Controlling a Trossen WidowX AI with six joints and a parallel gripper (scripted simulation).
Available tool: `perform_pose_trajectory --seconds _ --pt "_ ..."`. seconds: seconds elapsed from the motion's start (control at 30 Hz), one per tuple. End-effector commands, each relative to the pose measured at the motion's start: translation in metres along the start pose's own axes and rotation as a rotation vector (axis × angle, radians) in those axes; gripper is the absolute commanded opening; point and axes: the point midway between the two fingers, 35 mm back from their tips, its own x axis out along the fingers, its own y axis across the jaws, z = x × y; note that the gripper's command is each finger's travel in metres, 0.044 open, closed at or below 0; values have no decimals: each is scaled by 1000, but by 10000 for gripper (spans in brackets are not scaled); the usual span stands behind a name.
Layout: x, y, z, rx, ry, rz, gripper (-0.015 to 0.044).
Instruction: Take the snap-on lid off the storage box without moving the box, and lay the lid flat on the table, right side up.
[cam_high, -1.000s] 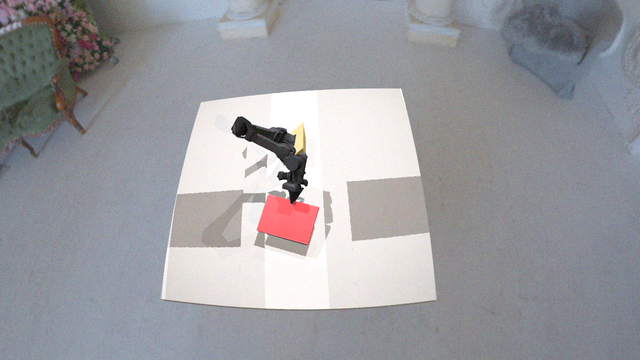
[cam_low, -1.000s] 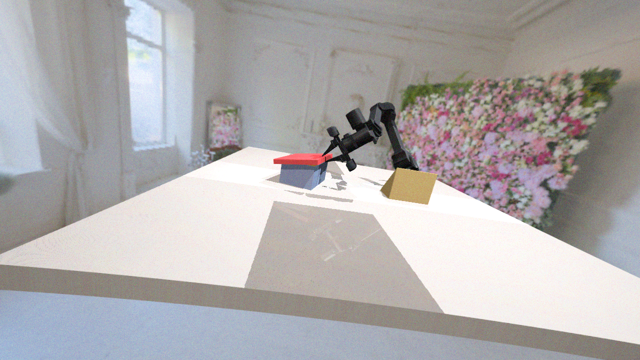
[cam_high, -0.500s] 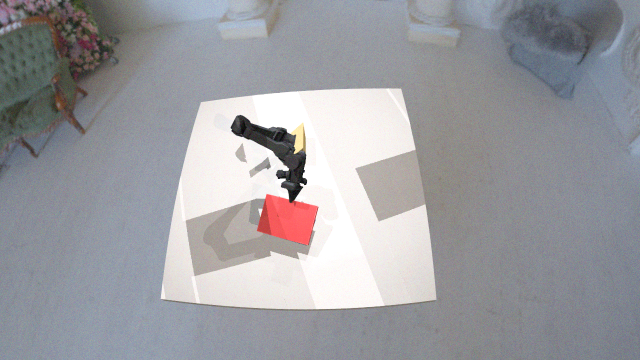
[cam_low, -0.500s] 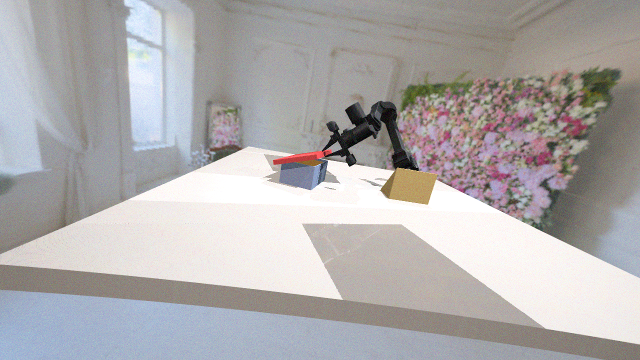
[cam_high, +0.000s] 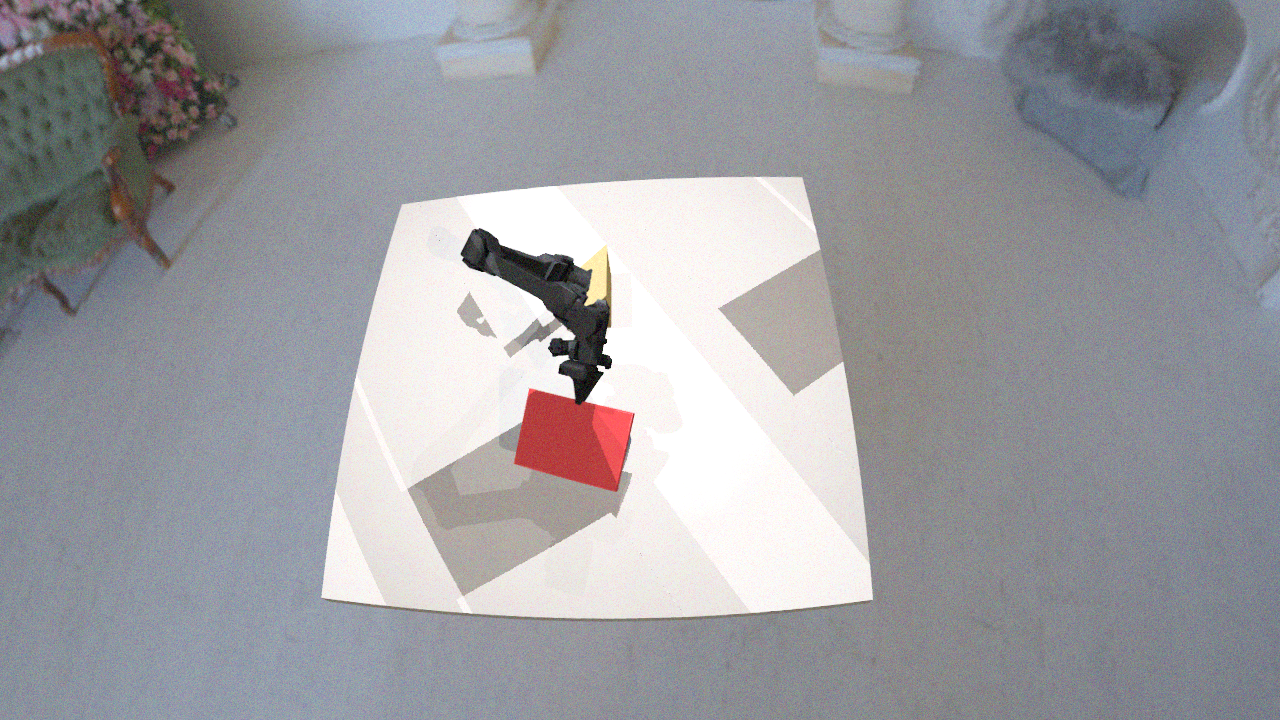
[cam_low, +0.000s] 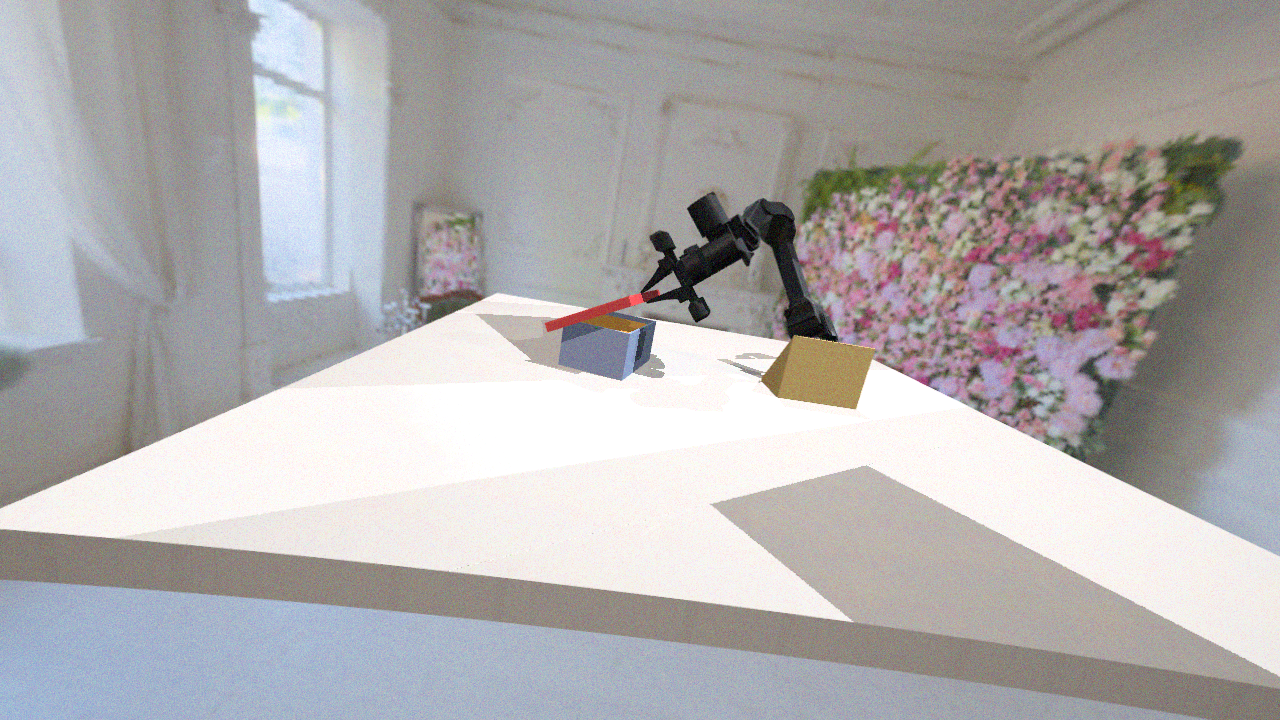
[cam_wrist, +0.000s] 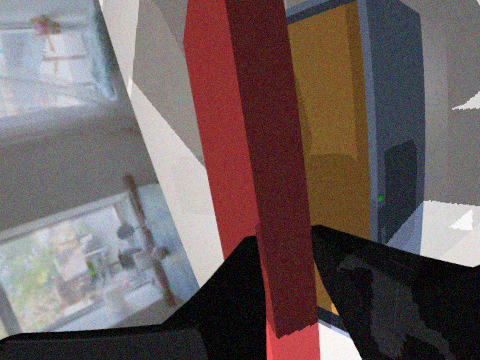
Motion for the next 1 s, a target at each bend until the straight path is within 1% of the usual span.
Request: perform_pose_trajectory --seconds 0.0,0.57,0.97 --pt "-2 9 1 9 0 6 0" --pt "-2 39 1 10 0 6 0" --pt "-10 52 1 10 0 6 0"
